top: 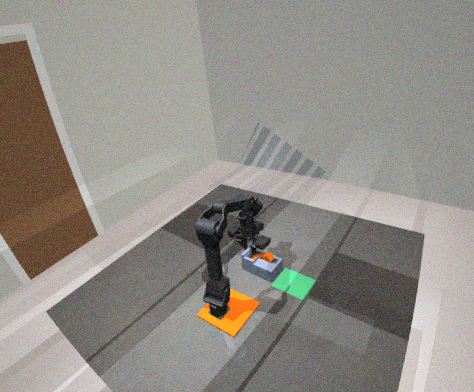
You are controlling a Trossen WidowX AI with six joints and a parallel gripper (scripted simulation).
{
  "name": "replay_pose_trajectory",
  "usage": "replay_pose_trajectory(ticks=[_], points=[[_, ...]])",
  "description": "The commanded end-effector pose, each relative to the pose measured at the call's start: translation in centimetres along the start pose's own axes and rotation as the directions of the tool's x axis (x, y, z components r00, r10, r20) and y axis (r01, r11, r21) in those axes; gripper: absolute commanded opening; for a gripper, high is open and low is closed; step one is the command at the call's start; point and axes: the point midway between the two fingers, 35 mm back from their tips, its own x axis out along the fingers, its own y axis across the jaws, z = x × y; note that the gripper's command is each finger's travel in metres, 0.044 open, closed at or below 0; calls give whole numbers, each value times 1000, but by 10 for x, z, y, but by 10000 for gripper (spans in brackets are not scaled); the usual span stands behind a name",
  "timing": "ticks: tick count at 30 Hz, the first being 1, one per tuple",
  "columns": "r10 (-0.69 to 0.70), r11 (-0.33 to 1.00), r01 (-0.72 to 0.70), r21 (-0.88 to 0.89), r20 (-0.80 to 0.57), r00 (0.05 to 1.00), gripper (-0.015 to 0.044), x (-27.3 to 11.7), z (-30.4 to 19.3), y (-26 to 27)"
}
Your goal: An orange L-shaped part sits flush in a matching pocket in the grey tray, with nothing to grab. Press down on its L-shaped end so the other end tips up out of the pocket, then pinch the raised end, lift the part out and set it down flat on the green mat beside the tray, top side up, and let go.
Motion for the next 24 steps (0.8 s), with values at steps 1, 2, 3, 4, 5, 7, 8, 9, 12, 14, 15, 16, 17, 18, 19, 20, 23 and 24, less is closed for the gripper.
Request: replay_pose_trajectory(ticks=[1,2,3,4,5,7,8,9,12,14,15,16,17,18,19,20,23,24], points=[[-5,1000,5,-4,-7,1000,180,7,-2,-1],[-5,1000,5,-4,-7,1000,180,9,-2,-1],[-5,1000,5,-4,-7,1000,180,10,-2,-1],[-5,1000,5,-4,-7,1000,180,12,-2,-1],[-5,1000,5,-4,-7,1000,180,14,-2,-1],[-5,1000,5,-4,-7,1000,180,17,-2,-1],[-5,1000,5,-4,-7,1000,180,19,-2,-1],[-5,1000,5,-4,-7,1000,180,20,-2,-1],[-5,1000,5,-4,-7,1000,180,25,-2,-1],[-5,1000,5,-4,-7,1000,180,29,-2,-1],[-5,1000,5,-4,-7,1000,180,30,-2,-1],[-5,1000,5,-4,-7,1000,180,32,-2,-1],[-5,1000,5,-4,-7,1000,180,33,-2,-1],[-5,1000,5,-4,-7,1000,180,35,-2,-1],[-5,1000,5,-4,-7,1000,180,36,-3,-1],[-5,1000,5,-4,-7,1000,180,36,-3,-1],[-5,1000,5,-4,-7,1000,180,36,-3,-1],[-5,1000,5,-4,-7,1000,180,36,-3,-1]])
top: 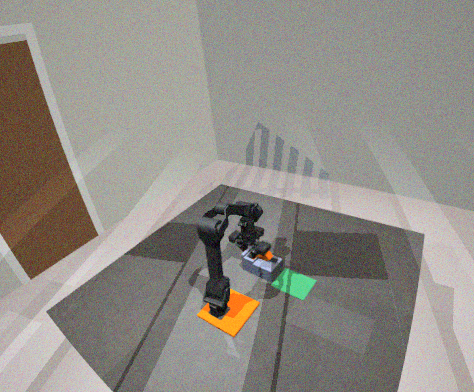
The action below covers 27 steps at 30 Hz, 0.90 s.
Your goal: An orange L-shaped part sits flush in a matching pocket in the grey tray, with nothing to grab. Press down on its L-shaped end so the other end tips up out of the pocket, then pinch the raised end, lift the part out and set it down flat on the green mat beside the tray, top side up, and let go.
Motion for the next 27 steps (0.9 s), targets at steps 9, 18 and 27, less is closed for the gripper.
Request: replay_pose_trajectory(ticks=[9,18,27], points=[[1,1000,-1,0,3,1000,180,0,0,0],[-1,1000,1,-2,-3,1000,180,-7,-1,7],[-2,1000,2,-3,-7,1000,180,-32,1,9]])
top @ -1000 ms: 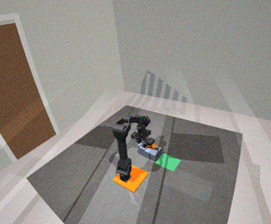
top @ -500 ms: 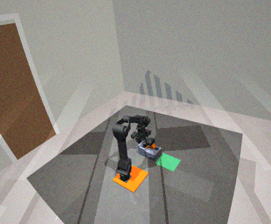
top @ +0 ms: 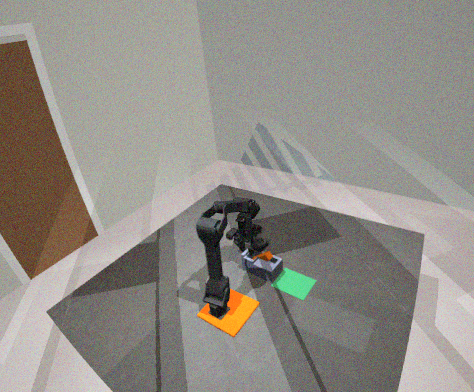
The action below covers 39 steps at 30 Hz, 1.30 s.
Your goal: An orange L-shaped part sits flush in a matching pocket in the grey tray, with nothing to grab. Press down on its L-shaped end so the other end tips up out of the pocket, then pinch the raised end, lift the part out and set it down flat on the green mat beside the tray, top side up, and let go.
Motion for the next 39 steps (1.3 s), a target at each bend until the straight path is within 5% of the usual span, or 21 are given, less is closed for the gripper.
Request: replay_pose_trajectory(ticks=[1,8,34,39], points=[[3,1000,-3,2,19,1000,180,-26,6,-2],[2,1000,-2,2,19,1000,180,-88,1,-11],[6,1000,-6,6,32,999,180,-85,3,-9],[4,982,1,-189,31,1000,280,-85,5,-19]])
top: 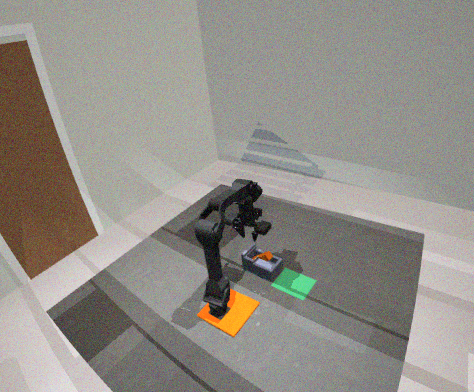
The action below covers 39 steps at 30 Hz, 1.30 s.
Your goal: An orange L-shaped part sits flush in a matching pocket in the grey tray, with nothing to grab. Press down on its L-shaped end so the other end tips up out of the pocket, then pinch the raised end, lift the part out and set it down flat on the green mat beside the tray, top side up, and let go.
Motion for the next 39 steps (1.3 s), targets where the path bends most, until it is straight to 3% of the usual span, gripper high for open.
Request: replay_pose_trajectory(ticks=[1,5,10,17,26,39], points=[[-2,986,2,-164,-1,1000,280,-1,1,-10],[-4,877,2,-480,-4,1000,280,-1,3,-26],[-7,604,-2,-797,-7,1000,280,-2,3,-47],[-9,117,-11,-993,-13,1000,280,-4,1,-74],[-9,103,-12,-995,-13,1000,280,-3,1,-74],[-9,103,-12,-995,-13,1000,280,30,1,-75]])
